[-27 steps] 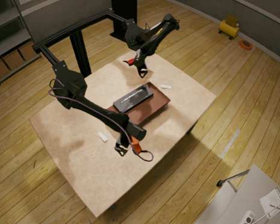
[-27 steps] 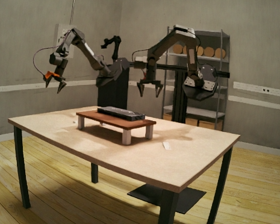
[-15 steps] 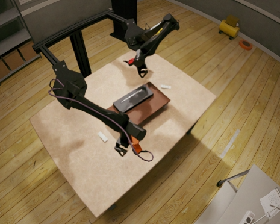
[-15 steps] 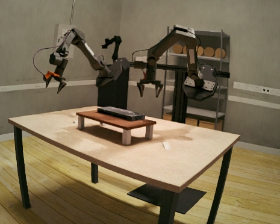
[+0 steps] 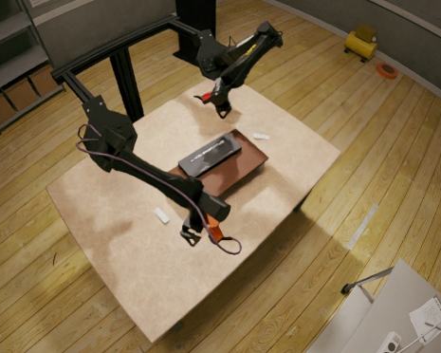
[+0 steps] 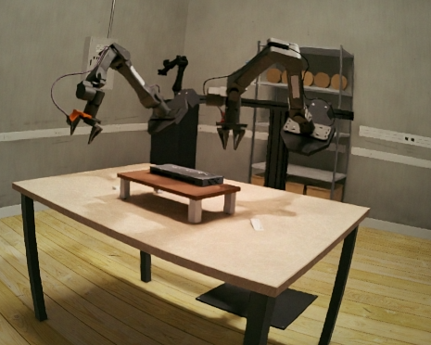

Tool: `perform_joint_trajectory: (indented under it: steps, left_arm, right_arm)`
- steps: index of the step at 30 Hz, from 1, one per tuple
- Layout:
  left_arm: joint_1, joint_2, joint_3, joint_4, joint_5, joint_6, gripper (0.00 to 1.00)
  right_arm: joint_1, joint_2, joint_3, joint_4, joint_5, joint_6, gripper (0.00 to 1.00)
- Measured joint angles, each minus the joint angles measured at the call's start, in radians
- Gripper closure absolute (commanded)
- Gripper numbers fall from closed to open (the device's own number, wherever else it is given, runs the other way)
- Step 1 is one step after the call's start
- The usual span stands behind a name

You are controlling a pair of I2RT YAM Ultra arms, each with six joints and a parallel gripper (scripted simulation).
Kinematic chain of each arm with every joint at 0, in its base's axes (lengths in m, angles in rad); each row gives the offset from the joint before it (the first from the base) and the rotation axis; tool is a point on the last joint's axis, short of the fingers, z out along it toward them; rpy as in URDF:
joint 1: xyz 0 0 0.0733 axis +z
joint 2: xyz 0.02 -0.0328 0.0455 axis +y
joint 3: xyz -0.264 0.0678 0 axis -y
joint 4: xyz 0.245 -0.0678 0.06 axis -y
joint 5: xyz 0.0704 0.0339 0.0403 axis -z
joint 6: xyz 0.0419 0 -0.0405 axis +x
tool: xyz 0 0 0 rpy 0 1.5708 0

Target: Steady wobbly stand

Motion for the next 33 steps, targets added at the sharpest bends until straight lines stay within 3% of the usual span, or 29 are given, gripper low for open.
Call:
perform_joint_trajectory:
  steps: [12, 33]
  left_arm:
    - [0.035, 0.000, -0.004, 0.013, 0.016, -0.051, 0.57]
    - [0.428, -0.008, -0.033, 0.185, 0.259, -0.743, 0.57]
  right_arm:
    - [-0.021, -0.005, -0.015, 0.014, -0.023, 0.010, 0.00]
    - [-0.238, -0.197, -0.187, 0.254, -0.326, 0.136, 0.00]
